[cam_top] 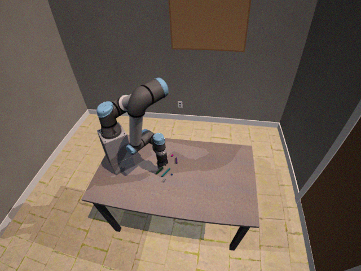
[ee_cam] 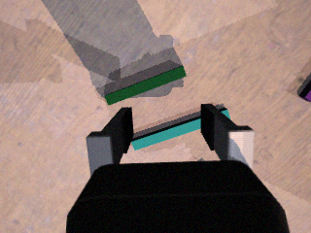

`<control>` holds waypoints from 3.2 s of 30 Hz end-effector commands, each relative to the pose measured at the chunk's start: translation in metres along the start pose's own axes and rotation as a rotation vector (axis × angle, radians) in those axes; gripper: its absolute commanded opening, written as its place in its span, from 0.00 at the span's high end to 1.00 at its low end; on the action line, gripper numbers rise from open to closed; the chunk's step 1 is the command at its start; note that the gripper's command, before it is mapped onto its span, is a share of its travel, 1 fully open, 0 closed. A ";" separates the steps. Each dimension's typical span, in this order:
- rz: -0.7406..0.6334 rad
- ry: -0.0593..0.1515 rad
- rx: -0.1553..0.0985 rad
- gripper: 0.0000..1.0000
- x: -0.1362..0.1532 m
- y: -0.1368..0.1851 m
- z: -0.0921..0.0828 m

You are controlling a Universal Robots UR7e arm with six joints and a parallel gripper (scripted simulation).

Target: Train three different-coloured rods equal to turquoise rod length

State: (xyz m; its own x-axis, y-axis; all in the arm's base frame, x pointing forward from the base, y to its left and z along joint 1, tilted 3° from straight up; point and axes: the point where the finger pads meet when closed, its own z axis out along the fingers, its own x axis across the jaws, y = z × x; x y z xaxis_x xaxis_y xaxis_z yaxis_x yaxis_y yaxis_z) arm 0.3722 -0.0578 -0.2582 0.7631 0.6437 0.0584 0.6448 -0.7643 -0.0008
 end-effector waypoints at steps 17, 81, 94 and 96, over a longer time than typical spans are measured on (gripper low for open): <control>0.000 0.000 -0.001 0.00 0.000 0.000 0.000; -0.700 -0.003 0.000 0.00 0.037 -0.051 -0.001; -1.068 -0.003 0.001 0.00 0.054 -0.077 -0.002; -1.128 -0.003 0.001 0.00 0.057 -0.082 -0.002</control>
State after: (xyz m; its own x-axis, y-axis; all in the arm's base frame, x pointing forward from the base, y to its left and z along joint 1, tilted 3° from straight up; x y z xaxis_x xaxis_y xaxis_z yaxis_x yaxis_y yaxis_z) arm 0.3642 0.0296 -0.2535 -0.1211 0.9922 0.0306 0.9918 0.1197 0.0454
